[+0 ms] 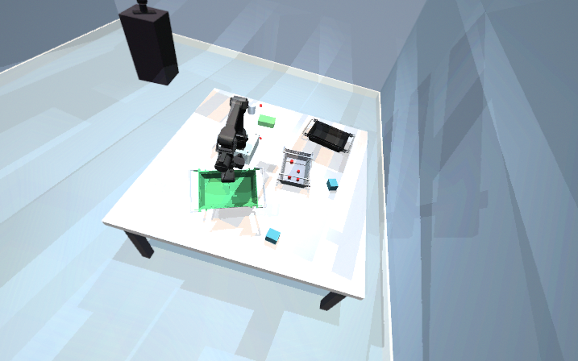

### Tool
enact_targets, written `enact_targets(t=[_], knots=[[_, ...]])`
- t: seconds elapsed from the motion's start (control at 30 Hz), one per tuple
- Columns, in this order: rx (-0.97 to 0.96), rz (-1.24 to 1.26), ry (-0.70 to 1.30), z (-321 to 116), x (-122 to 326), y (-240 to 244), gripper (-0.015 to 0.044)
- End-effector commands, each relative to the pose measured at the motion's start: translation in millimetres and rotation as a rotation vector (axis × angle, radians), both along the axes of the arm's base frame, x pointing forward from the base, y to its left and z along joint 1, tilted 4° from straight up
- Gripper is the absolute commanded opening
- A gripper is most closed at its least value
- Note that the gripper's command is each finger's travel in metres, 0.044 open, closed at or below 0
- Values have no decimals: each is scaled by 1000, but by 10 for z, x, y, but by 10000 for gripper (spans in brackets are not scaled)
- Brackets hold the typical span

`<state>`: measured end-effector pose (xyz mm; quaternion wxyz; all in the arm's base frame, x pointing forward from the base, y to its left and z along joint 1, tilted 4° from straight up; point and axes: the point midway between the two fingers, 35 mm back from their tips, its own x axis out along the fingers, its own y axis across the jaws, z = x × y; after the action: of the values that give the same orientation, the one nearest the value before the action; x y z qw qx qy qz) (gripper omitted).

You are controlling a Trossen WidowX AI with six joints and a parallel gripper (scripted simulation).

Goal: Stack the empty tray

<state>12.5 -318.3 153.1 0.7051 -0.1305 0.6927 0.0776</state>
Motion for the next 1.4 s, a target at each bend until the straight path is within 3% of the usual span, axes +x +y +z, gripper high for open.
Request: enact_targets(t=[0.0,0.53,1.37], knots=[[-20,5,-1,51,1,-32,0],[-20,12,-1,50,26,-30,0],[-15,263,12,29,933,153,0]])
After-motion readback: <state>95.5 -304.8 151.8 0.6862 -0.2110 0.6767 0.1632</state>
